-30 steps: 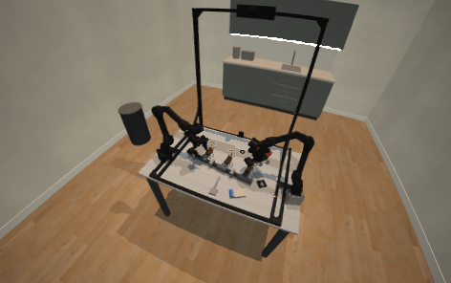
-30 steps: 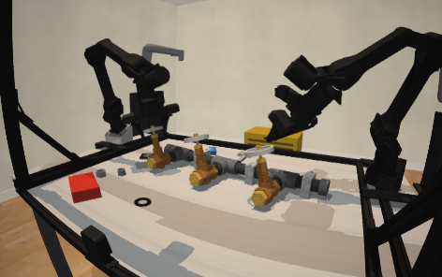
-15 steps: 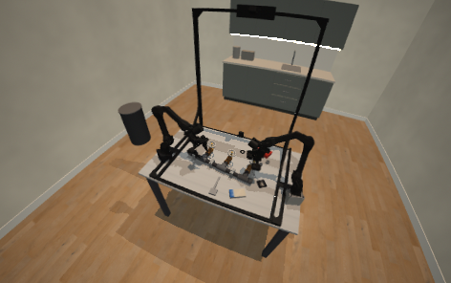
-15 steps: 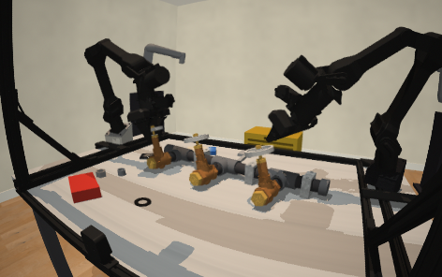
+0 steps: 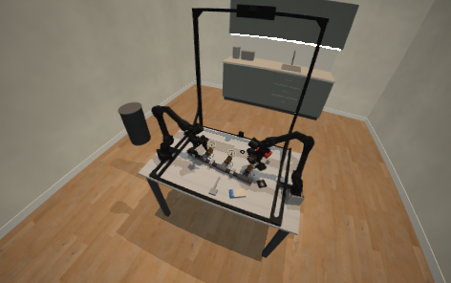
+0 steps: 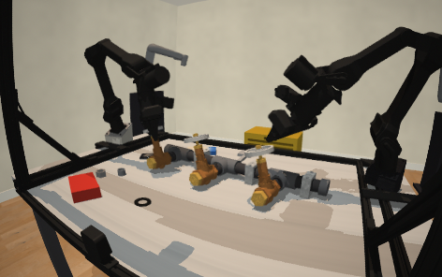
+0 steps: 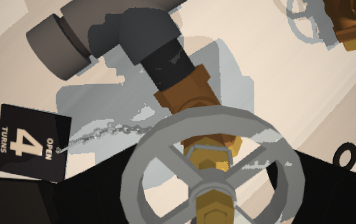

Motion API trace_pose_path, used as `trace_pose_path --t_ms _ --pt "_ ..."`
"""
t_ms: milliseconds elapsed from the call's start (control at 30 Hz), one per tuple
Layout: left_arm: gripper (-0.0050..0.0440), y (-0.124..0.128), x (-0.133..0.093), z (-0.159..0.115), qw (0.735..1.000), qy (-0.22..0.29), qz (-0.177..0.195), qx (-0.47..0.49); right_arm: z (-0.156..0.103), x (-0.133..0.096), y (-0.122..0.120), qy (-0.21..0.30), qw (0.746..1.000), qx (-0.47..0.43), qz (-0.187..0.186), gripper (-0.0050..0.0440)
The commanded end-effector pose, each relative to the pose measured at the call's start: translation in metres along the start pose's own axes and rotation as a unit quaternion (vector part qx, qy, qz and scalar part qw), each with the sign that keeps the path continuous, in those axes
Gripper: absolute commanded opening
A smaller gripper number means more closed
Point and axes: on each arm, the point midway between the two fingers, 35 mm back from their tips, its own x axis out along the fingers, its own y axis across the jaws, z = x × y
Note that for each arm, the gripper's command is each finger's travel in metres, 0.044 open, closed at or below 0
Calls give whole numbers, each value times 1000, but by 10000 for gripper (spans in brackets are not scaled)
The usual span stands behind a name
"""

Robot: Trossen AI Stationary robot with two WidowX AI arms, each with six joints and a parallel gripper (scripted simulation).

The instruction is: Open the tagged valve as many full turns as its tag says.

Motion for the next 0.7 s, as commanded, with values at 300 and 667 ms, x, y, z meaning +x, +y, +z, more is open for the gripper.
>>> trace_pose_path --t_ms 300,667 --pt "288 0 0 0 1000 0 0 2 0 0 0 0 1000 0 0 400" --pt "400 0 0 0 1000 0 0 2 0 0 0 0 1000 0 0 400"
